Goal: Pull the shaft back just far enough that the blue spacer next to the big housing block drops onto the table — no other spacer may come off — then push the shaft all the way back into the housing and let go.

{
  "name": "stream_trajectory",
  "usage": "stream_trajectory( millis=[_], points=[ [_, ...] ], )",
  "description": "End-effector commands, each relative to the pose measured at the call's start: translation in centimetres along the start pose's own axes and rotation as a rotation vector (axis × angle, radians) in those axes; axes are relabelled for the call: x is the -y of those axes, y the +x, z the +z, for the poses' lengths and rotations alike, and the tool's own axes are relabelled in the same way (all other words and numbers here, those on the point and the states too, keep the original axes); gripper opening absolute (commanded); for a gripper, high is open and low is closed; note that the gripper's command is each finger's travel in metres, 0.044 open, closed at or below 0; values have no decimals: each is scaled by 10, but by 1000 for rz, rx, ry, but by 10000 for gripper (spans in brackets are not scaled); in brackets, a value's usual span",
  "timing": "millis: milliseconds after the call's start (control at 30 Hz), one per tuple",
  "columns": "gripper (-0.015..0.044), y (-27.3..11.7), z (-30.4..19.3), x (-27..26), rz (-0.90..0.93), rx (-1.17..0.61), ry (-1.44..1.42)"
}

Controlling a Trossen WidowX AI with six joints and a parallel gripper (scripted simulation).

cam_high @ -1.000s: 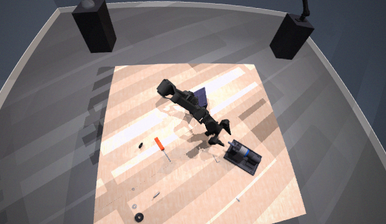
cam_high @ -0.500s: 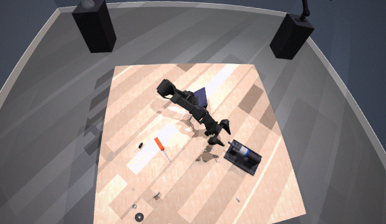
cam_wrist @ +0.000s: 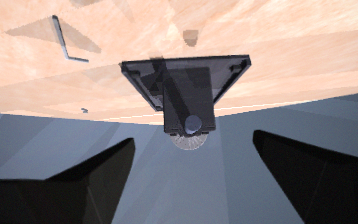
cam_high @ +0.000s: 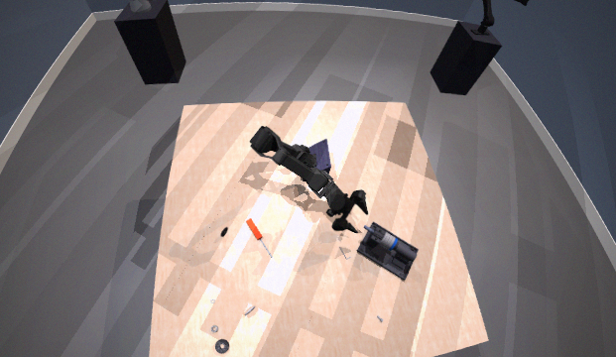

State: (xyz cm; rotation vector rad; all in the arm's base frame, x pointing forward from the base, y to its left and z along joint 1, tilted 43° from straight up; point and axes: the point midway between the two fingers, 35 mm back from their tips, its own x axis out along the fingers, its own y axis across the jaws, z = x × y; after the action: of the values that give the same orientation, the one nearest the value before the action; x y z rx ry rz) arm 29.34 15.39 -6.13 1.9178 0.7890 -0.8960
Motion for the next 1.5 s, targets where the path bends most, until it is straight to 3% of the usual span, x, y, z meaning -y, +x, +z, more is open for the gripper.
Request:
stream_trajectory(
  millis=[0,1467],
  points=[
    [440,0,1,1,-4,2,3],
    [440,42,2,2,-3,1,3]
  ],
)
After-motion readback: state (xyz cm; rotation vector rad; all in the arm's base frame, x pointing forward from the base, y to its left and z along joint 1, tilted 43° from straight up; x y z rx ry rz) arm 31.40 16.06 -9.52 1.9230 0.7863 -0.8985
